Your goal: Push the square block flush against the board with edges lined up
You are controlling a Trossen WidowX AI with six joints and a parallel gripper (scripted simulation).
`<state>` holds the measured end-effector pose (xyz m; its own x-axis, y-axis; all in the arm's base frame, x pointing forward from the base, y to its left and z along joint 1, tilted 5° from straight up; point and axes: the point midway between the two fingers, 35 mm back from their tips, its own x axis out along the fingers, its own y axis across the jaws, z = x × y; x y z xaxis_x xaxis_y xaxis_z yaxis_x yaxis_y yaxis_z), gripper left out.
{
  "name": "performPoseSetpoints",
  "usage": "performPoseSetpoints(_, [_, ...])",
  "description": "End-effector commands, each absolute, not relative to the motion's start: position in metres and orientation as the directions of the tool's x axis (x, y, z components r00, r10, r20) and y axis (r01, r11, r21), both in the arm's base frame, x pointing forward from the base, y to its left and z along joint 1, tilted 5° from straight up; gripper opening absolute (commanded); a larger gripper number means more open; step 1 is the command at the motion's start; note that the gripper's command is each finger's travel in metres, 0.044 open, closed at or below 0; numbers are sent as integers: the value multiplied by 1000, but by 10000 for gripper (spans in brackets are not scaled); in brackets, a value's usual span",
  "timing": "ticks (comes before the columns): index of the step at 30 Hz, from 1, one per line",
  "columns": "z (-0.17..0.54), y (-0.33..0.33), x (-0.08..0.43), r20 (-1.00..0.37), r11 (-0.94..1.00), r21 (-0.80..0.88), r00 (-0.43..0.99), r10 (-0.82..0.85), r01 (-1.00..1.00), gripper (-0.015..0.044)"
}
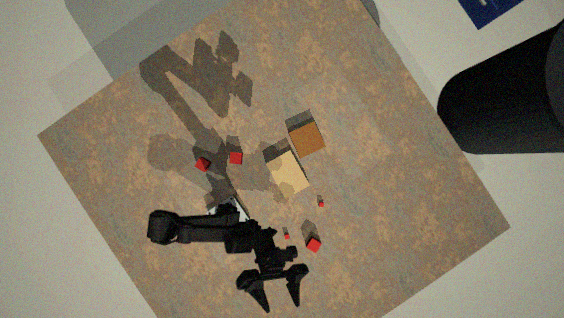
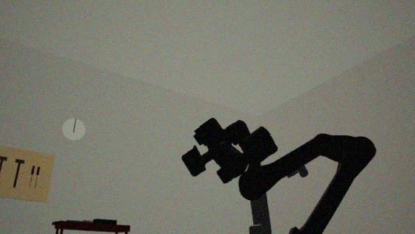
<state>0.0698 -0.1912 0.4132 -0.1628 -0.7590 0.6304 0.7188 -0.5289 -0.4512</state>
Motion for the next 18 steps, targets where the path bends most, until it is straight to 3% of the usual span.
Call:
performPoseSetpoints(1, [413, -191, 70, 630, -529, -451, -163, -759, 719, 374])
performPoseSetpoints(5, [415, -196, 82, 623, -494, -467, -124, -773, 734, 269])
performPoseSetpoints(15, [418, -217, 168, 535, -231, -571, 144, -833, 788, 6])
performPoseSetpoints(18, [415, -220, 197, 493, -141, -603, 228, -839, 785, 0])
